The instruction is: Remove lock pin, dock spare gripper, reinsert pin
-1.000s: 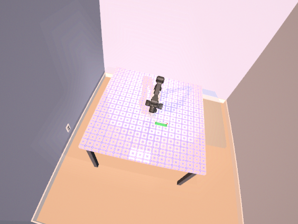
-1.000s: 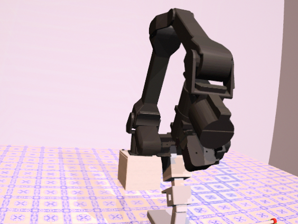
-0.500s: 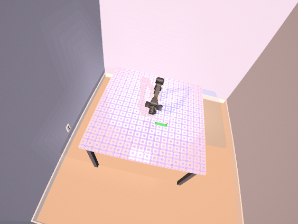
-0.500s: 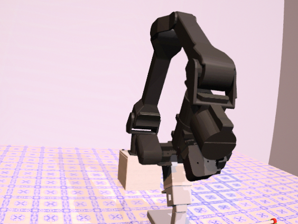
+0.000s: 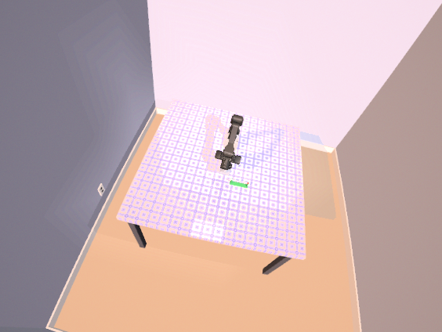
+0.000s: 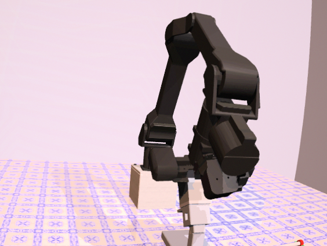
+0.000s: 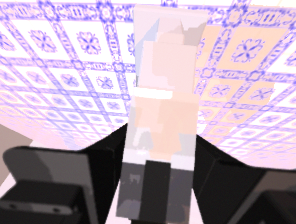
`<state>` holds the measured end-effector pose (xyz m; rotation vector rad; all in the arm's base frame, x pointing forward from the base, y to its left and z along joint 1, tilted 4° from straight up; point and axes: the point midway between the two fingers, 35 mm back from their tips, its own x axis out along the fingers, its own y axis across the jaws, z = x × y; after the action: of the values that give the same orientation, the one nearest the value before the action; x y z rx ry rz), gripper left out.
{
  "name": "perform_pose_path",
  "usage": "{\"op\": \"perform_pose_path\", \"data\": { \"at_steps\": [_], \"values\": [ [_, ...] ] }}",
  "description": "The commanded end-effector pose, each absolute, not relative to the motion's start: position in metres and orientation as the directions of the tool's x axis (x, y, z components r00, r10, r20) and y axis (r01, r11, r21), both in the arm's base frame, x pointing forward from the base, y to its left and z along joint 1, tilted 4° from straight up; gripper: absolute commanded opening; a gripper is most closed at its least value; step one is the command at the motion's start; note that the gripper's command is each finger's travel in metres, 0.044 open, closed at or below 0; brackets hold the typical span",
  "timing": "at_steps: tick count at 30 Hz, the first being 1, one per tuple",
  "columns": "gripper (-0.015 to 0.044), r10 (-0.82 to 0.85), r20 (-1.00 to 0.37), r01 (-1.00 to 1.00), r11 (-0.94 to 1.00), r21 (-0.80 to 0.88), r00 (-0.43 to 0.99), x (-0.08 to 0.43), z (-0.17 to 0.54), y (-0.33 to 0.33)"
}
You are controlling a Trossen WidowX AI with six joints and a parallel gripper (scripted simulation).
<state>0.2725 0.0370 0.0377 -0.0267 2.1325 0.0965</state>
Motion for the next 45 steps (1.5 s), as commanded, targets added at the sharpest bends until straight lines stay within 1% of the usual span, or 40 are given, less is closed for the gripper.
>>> {"op": "perform_pose_path", "data": {
  "at_steps": [1, 13, 36, 45],
  "values": [
    [0.0131, 0.019, -0.846, -0.057, 0.997, 0.059, -0.533, 0.273, 0.038, 0.037],
    [0.044, 0.019, -0.846, -0.057, 0.997, 0.059, -0.533, 0.273, 0.038, 0.037],
    [0.044, 0.019, -0.848, -0.058, 0.997, 0.059, -0.529, 0.253, 0.08, 0.035],
    [0.044, 0.024, -0.87, -0.057, 0.997, 0.06, -0.493, 0.246, 0.093, 0.034]
  ]
}}
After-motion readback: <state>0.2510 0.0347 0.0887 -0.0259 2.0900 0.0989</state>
